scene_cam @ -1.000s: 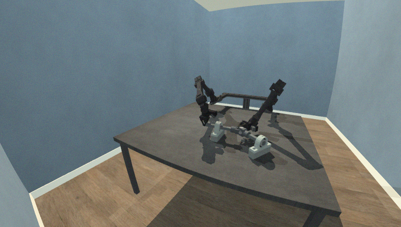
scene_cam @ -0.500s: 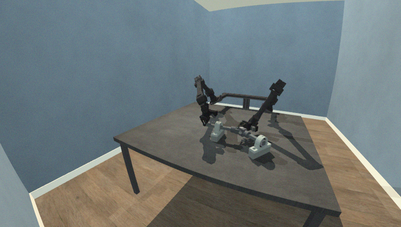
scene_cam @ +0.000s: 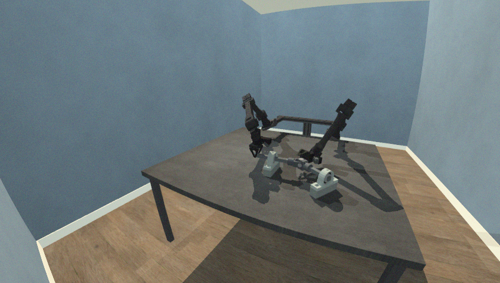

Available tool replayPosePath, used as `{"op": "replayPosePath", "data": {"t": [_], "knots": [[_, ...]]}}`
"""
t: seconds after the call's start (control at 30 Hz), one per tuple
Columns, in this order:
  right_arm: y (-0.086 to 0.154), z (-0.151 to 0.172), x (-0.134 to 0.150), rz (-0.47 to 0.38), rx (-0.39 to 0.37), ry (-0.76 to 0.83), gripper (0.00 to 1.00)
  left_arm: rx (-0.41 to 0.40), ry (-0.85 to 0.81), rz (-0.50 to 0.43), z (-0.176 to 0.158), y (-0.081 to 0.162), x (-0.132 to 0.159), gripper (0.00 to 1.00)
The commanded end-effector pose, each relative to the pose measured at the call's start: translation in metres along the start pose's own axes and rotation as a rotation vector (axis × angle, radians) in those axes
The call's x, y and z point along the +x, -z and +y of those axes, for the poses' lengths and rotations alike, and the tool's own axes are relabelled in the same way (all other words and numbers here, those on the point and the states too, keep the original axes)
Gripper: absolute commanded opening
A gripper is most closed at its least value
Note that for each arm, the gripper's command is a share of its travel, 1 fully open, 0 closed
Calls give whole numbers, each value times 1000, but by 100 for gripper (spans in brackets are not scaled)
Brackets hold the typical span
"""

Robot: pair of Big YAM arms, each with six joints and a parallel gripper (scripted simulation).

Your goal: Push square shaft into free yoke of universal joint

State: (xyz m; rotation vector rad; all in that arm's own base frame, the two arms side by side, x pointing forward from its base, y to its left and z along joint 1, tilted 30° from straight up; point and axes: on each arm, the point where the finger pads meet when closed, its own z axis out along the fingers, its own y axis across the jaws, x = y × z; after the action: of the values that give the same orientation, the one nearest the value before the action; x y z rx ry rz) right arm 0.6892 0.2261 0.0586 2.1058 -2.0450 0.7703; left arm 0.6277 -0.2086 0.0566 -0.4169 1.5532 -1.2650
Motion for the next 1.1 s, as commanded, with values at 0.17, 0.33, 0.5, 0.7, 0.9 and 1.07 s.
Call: {"op": "replayPosePath", "data": {"t": [0.17, 0.33, 0.5, 0.7, 0.9, 1.07], "knots": [[56, -12, -5, -42, 89, -35, 47, 41, 10, -26, -18, 11, -16, 77], [61, -8, -4, -44, 92, -36, 47, 35, 11, -35, -15, 24, -21, 77], [87, -16, 1, -51, 110, -47, 47, 41, 12, -26, -25, 36, -15, 77], [75, -17, -13, -33, 72, -23, 64, 19, 4, -25, -12, 70, -13, 77], [132, -24, 3, -50, 109, -47, 64, 32, -7, 9, -17, 58, 6, 77], [64, -5, -8, -9, 18, -2, 64, 21, -8, 2, -10, 59, 2, 77]]}}
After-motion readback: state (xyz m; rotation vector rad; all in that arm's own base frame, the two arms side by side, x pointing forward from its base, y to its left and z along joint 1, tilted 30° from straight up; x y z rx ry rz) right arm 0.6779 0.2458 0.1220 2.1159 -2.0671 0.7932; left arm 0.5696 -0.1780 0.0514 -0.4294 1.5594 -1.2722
